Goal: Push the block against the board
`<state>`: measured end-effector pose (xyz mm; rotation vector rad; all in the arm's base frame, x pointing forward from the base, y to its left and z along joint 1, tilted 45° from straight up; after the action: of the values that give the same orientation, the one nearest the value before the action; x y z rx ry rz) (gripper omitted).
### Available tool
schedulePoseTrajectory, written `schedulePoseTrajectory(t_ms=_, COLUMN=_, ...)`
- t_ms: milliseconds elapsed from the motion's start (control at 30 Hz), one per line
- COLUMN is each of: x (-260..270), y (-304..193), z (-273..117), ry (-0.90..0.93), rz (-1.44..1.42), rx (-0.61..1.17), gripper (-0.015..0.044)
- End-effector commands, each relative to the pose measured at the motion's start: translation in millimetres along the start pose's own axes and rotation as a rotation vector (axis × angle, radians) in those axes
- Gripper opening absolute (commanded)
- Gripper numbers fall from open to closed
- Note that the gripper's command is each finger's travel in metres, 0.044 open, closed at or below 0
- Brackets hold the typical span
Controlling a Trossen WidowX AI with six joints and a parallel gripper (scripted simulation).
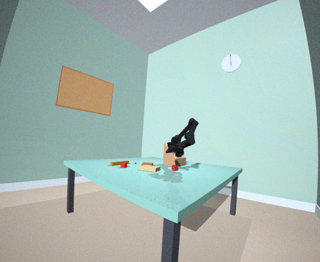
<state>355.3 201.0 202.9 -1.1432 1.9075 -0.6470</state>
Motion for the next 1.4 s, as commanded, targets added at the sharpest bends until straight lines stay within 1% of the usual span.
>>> schedulePoseTrajectory(t_ms=0, x=22, y=10, z=22, ry=0.047, rz=0.056, rx=-0.068, gripper=0.0000)
schedulePoseTrajectory(t_ms=333, x=75, y=29, z=61, ry=0.175, rz=0.210, rx=-0.198, gripper=0.0000)
schedulePoseTrajectory(t_ms=633, x=124, y=51, z=87, ry=0.277, rz=0.357, rx=-0.328, gripper=0.0000)
schedulePoseTrajectory(t_ms=1367, x=233, y=111, z=101, ry=0.555, rz=0.827, rx=-0.624, gripper=0.0000)
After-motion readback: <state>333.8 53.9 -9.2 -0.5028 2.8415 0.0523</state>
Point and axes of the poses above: the point midway between the two fingers, 35 mm back from their tips, its own z axis out along the fingers, its own x axis across the jaws, y = z × x, the point moved 4 cm from there along -z, back along the fingers, and after that the axes turned 12 degrees about -z, right-handed, at the moved point
